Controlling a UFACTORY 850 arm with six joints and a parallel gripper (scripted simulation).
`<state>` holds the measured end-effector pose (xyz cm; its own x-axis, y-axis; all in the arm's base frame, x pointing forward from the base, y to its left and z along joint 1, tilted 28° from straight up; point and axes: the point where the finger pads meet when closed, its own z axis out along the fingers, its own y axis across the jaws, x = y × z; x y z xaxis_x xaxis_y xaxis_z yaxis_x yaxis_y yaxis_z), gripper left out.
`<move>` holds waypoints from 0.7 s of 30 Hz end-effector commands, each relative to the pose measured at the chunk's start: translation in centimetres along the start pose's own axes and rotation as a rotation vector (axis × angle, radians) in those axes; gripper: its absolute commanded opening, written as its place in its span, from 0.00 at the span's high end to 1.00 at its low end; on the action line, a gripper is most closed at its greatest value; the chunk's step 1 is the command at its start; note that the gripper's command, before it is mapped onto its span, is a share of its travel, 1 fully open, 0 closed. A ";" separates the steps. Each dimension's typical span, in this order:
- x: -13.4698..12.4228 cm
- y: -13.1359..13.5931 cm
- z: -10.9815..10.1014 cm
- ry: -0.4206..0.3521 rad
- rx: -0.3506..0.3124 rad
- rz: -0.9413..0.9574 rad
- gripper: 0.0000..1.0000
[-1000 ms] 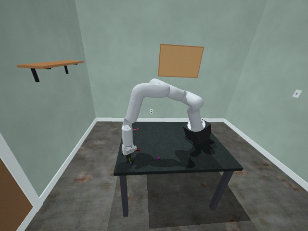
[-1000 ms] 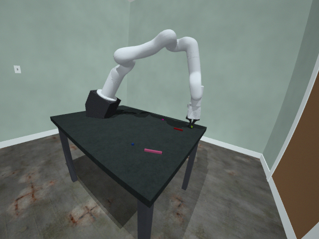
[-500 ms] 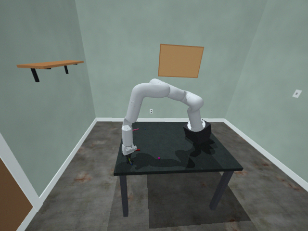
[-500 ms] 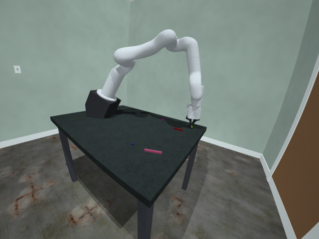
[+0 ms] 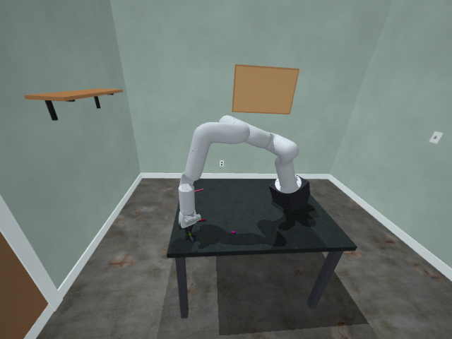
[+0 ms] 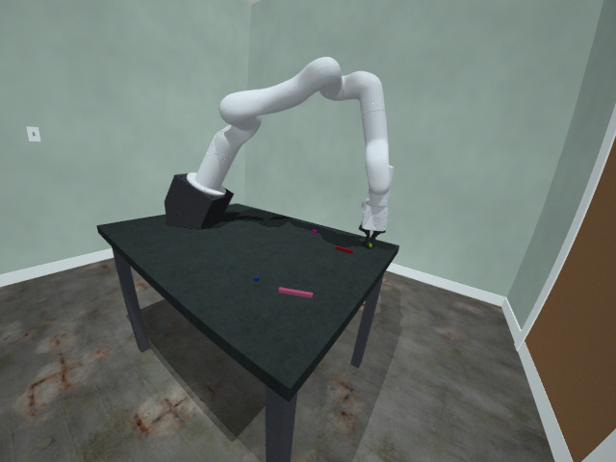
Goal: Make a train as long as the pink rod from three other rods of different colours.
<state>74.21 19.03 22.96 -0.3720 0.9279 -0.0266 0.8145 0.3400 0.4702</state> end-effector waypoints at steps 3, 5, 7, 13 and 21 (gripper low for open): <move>0.0 0.1 0.2 0.000 -0.002 0.000 0.96; 0.0 0.1 0.4 0.000 -0.002 0.000 0.96; 0.0 0.1 0.6 0.000 -0.002 0.000 0.96; 0.0 0.1 0.9 0.000 -0.002 0.000 0.96; 0.0 0.1 1.0 0.000 -0.002 0.000 0.96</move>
